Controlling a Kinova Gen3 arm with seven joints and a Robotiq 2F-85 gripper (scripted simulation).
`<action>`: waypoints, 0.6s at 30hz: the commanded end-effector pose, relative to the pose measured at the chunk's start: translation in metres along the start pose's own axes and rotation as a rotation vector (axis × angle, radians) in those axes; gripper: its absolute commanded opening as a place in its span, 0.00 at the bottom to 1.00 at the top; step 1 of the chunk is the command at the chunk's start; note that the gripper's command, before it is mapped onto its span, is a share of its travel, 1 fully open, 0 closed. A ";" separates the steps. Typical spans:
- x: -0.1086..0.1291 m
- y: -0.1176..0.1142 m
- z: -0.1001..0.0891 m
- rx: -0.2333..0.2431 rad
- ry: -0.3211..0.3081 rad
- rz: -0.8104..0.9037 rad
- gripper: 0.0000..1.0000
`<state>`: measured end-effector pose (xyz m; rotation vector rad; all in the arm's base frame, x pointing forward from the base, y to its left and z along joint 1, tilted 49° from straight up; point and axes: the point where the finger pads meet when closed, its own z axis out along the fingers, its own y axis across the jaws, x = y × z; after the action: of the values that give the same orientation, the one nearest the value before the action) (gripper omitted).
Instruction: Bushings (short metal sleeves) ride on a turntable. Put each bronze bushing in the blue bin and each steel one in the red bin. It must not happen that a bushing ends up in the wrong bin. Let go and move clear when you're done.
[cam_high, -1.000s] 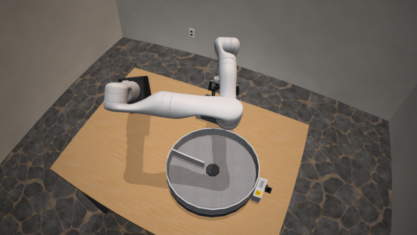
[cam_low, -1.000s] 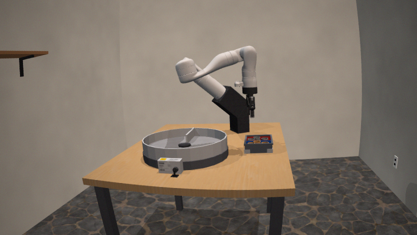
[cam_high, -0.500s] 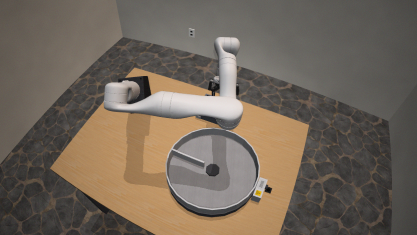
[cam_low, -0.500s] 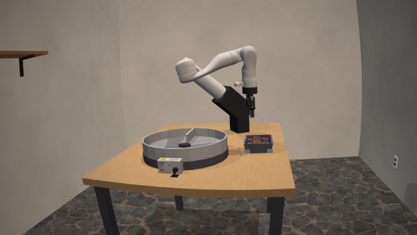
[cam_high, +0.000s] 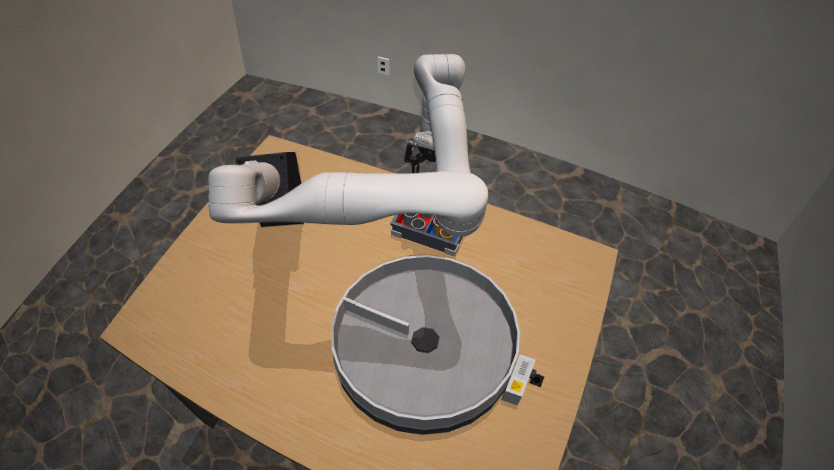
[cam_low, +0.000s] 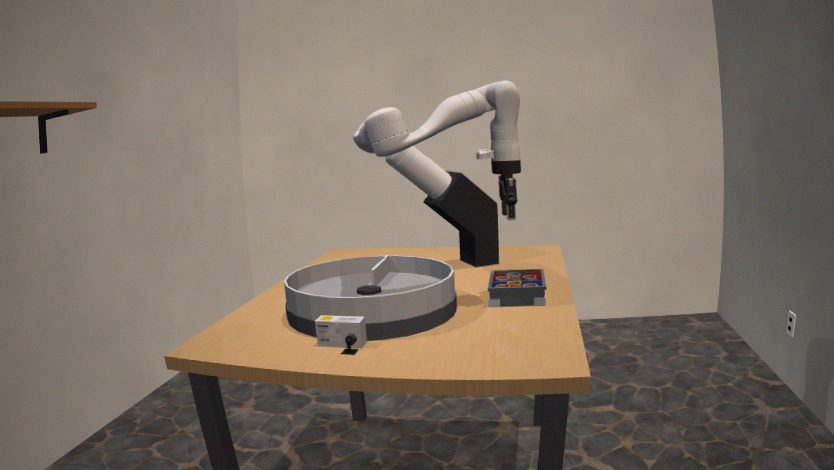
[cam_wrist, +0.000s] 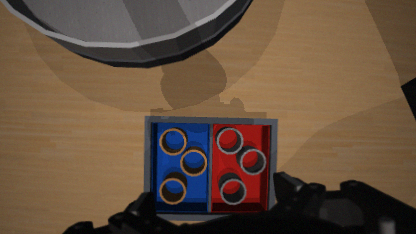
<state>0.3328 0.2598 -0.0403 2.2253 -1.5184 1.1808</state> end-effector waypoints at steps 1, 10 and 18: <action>0.000 0.005 -0.002 -0.004 0.003 -0.006 1.00; -0.001 0.000 -0.002 0.002 -0.002 -0.001 1.00; -0.001 0.000 -0.002 0.002 -0.002 -0.001 1.00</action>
<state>0.3320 0.2605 -0.0403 2.2272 -1.5162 1.1811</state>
